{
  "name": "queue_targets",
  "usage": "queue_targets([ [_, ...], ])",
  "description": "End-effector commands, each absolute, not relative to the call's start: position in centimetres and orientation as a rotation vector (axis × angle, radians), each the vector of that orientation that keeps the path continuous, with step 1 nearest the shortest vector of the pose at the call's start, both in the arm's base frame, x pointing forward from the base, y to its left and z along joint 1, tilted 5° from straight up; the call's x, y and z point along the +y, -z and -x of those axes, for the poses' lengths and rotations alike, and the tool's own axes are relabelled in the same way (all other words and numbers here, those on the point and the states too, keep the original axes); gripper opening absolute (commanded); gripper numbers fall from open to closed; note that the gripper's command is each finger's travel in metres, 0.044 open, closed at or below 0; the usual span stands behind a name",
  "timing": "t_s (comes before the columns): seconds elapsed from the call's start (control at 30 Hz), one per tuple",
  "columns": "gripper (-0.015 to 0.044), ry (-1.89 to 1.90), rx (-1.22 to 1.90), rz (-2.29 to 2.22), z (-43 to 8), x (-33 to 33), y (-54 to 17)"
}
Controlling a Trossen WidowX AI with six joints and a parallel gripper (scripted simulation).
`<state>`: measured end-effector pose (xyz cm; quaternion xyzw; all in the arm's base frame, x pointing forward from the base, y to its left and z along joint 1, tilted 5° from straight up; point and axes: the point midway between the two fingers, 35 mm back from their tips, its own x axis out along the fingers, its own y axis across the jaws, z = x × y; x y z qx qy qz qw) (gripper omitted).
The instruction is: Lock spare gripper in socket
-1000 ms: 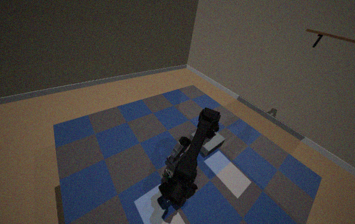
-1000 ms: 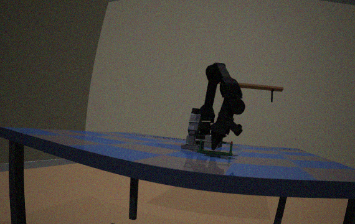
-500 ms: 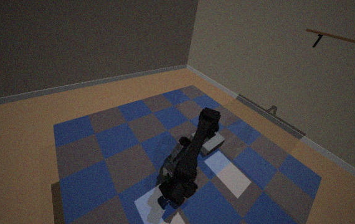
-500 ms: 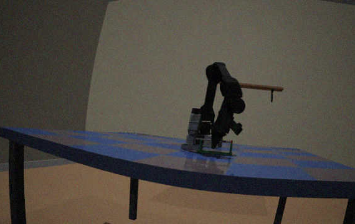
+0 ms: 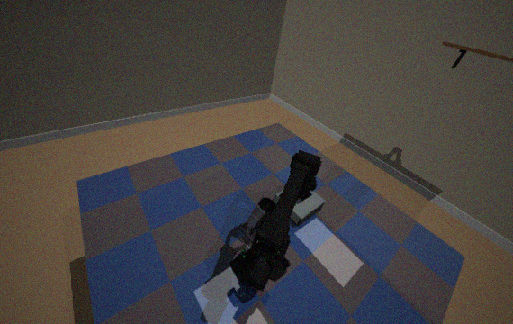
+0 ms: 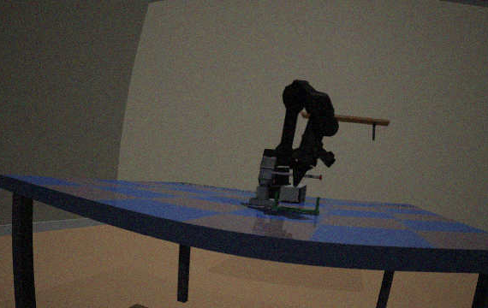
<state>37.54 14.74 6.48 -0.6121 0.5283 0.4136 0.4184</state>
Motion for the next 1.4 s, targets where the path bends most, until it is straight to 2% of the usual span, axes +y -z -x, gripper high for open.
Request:
queue_targets([
  [0.0,0.0,-1.028,1.32,1.534,-37.5,14.8,-7.8],
  [0.47,0.0,-1.042,1.316,1.542,-37.3,14.8,-7.1],
  [1.37,0.0,-1.058,1.31,1.548,-29.1,14.7,-8.7],
])
